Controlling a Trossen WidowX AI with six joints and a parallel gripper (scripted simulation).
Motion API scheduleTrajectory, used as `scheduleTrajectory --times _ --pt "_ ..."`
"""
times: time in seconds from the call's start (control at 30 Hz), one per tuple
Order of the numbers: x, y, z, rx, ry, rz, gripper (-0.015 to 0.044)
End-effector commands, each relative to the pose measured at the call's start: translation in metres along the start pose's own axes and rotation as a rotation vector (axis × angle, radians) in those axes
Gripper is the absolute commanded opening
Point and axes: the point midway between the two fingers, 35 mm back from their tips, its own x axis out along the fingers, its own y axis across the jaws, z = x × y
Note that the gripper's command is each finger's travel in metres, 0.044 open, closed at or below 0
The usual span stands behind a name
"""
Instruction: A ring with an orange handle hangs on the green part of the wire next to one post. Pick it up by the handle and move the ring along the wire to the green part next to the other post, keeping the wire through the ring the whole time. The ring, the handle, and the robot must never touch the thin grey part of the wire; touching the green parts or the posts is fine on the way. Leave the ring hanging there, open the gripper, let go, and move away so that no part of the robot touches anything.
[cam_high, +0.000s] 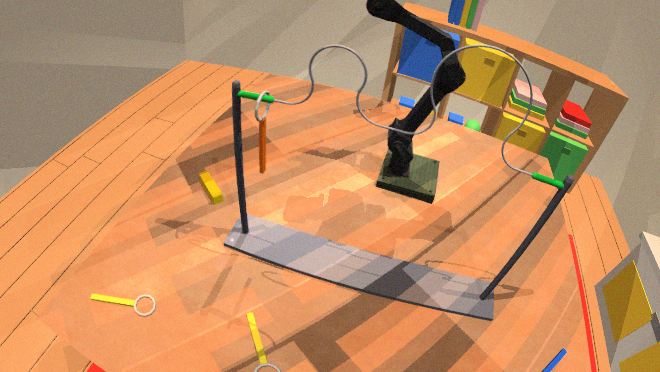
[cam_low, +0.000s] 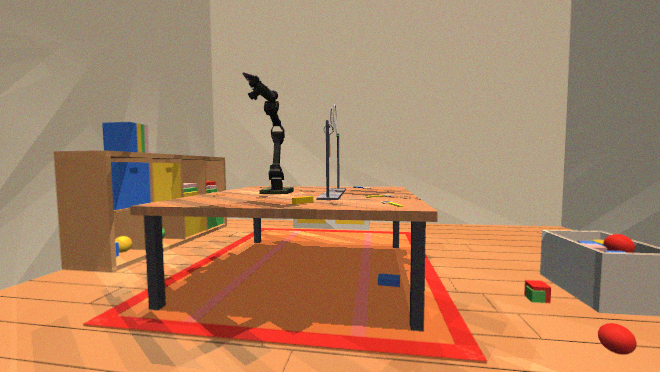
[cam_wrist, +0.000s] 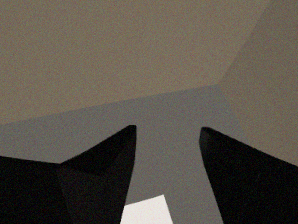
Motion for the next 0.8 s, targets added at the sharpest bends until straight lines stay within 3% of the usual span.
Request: scheduleTrajectory --times 0.0,0.4,0.77 --pt "-0.023 -0.072 -0.004 -0.274 0.211 -0.159 0.016" --pt "-0.141 -0.216 0.009 -0.776 0.855 -0.424 0.016" --pt "-0.294 -0.278 0.055 -0.941 1.55 -0.446 0.016"
